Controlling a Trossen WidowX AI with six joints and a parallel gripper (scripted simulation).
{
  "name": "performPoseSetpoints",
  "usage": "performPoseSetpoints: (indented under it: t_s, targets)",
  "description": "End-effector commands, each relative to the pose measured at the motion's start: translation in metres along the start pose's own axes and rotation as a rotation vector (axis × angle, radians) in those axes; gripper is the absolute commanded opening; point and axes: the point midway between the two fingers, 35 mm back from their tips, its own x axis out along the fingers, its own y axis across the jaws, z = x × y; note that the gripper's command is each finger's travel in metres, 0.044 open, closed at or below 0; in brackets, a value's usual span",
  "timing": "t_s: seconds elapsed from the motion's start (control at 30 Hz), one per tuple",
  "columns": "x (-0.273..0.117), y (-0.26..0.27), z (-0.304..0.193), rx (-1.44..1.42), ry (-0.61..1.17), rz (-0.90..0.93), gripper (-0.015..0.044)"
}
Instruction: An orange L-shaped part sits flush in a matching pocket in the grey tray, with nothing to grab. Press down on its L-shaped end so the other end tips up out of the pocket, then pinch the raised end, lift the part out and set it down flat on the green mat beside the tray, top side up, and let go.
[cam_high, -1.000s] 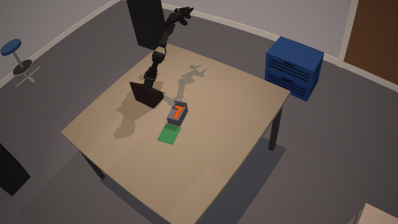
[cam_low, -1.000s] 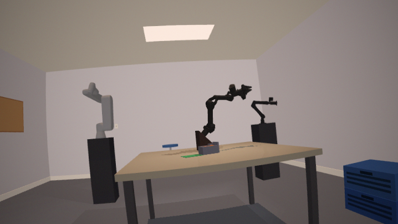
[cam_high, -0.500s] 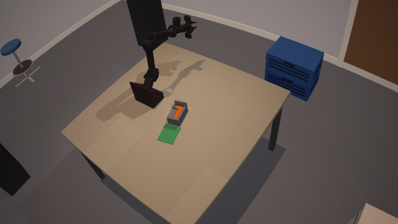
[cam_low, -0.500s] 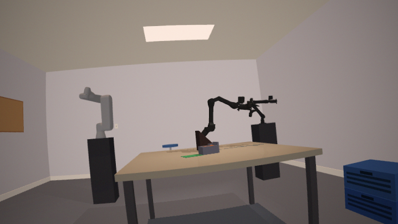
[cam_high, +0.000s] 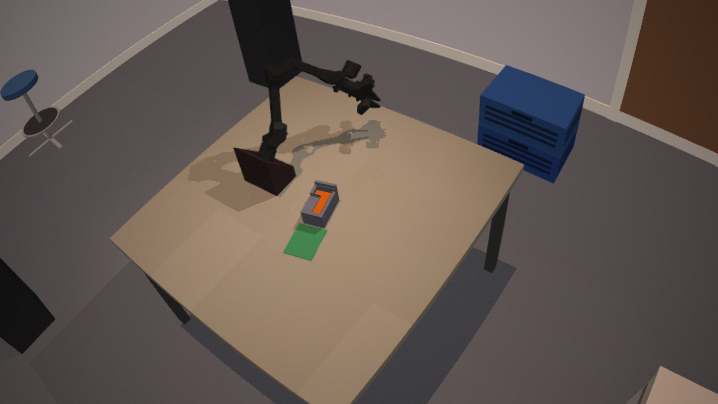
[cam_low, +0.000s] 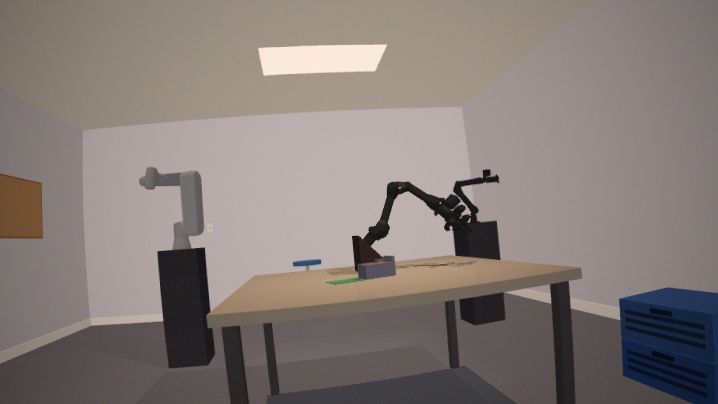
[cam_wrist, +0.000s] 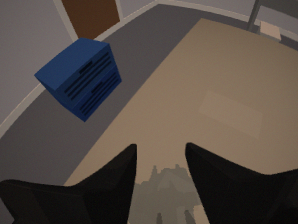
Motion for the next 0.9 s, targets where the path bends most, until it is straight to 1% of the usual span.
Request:
performPoseSetpoints:
  t_s: [0.0, 0.1, 0.2, 0.3, 0.4, 0.5, 0.63, 0.73, 0.87]
  targets:
    - [0.021, -0.073, -0.01, -0.145, 0.121, -0.182, 0.018]
    - [0.025, -0.132, -0.016, -0.221, 0.24, -0.307, 0.018]
    - [0.018, -0.19, -0.023, -0.261, 0.372, -0.408, 0.018]
    - [0.001, -0.246, -0.032, -0.263, 0.516, -0.481, 0.018]
    - [-0.025, -0.296, -0.042, -0.225, 0.657, -0.517, 0.018]
    - [-0.057, -0.336, -0.054, -0.151, 0.769, -0.521, 0.018]
    - [-0.1, -0.371, -0.07, -0.015, 0.866, -0.454, 0.018]
    - [-0.132, -0.386, -0.08, 0.102, 0.879, -0.373, 0.018]
    - [-0.162, -0.396, -0.086, 0.229, 0.829, -0.27, 0.018]
